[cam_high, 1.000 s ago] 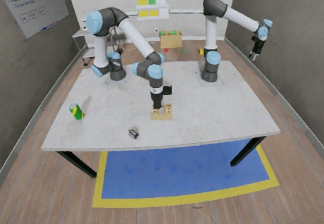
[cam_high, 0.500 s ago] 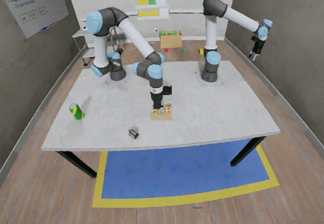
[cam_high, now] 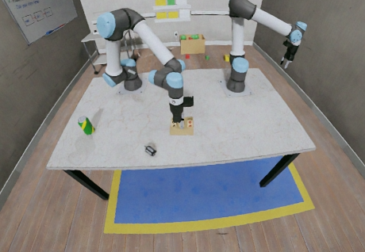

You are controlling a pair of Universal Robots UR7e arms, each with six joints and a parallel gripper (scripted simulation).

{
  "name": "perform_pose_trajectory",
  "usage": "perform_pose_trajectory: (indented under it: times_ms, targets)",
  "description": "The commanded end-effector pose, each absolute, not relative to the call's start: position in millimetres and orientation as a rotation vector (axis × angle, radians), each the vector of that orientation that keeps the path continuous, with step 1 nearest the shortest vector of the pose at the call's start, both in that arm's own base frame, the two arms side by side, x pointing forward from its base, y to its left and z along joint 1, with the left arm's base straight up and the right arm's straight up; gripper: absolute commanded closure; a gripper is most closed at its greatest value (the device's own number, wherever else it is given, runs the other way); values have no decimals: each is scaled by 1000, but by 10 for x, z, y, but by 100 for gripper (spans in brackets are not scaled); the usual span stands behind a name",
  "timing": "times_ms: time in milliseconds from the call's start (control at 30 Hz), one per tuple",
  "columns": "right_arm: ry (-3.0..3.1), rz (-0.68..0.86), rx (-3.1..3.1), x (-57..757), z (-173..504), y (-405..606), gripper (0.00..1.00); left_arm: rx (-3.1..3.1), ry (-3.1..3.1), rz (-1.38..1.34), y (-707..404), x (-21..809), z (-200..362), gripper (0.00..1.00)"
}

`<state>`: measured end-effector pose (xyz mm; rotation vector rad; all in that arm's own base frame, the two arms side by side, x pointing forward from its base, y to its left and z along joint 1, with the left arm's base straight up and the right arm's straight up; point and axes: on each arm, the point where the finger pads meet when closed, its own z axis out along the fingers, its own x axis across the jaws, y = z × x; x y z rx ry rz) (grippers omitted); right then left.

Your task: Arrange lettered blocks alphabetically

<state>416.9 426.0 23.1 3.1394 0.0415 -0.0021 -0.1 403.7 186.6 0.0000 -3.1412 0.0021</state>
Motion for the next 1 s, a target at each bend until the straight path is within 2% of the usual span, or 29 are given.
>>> perform_pose_trajectory:
  times_ms: [0, 533, 900, 933, 967]
  targets:
    - [42, 0, 3141, 4173, 280, 4266, 13, 0, -3142, 0, 4040, 0, 1870, 0]
    - [42, 0, 3141, 4173, 981, 4266, 13, 0, -3142, 0, 4040, 0, 1870, 0]
    - [42, 0, 3141, 4173, 1127, 4266, 13, 0, -3142, 0, 4040, 0, 1870, 0]
    - [42, 0, 3141, 4173, 1127, 4266, 0, 0, -3142, 0, 4040, 0, 1870, 0]
    - [42, 0, 3141, 4173, 1127, 4266, 0, 0, -3142, 0, 4040, 0, 1870, 0]
